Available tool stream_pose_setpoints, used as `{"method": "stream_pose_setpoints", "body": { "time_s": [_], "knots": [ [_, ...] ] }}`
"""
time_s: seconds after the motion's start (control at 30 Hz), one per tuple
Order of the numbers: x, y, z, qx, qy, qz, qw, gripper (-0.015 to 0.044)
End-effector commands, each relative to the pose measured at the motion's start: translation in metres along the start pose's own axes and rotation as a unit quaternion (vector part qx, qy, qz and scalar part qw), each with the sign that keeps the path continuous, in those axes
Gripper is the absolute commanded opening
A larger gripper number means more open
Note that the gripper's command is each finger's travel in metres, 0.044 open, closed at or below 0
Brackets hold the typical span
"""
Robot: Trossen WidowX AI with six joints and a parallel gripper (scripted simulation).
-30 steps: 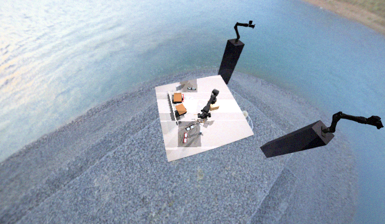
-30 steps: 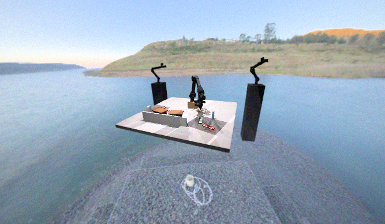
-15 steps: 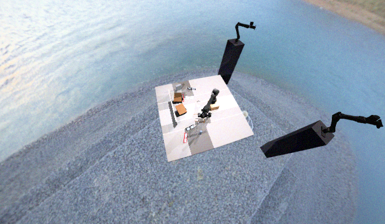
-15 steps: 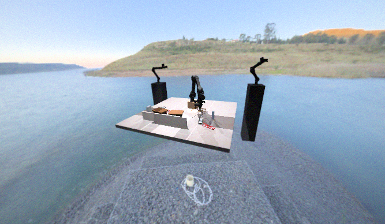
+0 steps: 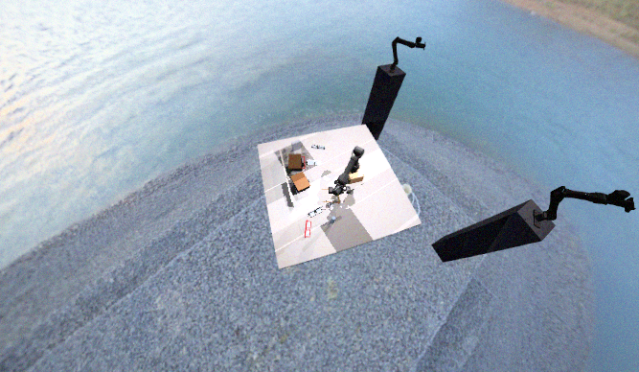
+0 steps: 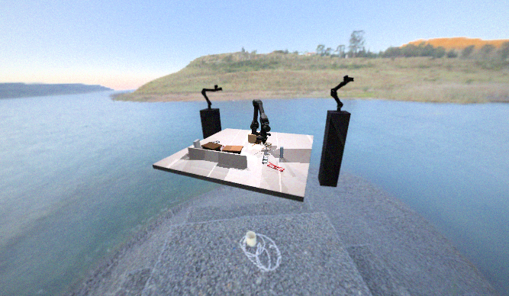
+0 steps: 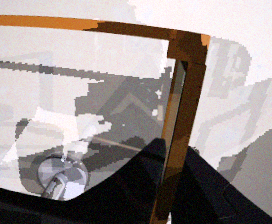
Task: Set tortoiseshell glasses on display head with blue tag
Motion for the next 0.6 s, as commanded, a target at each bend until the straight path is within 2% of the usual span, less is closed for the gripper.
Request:
{"method": "stream_pose_setpoints", "body": {
  "time_s": [0.0,0.57],
  "knots": [
    [-0.0021,-0.0003,0.0034,-0.001,0.002,-0.001,1.000,0.0000],
    [-0.0036,-0.0003,0.0077,-0.001,0.002,-0.001,1.000,0.0000]
  ]
}}
Point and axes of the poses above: the point midway between the two fingers, 35 mm back from their tips, its own y axis back along the fingers, its own x axis across the jaws, z = x × y, the point moved 3 cm from there along y, back along the fingers, and after that the axes turned 11 degrees about y, right-handed, at the moved point
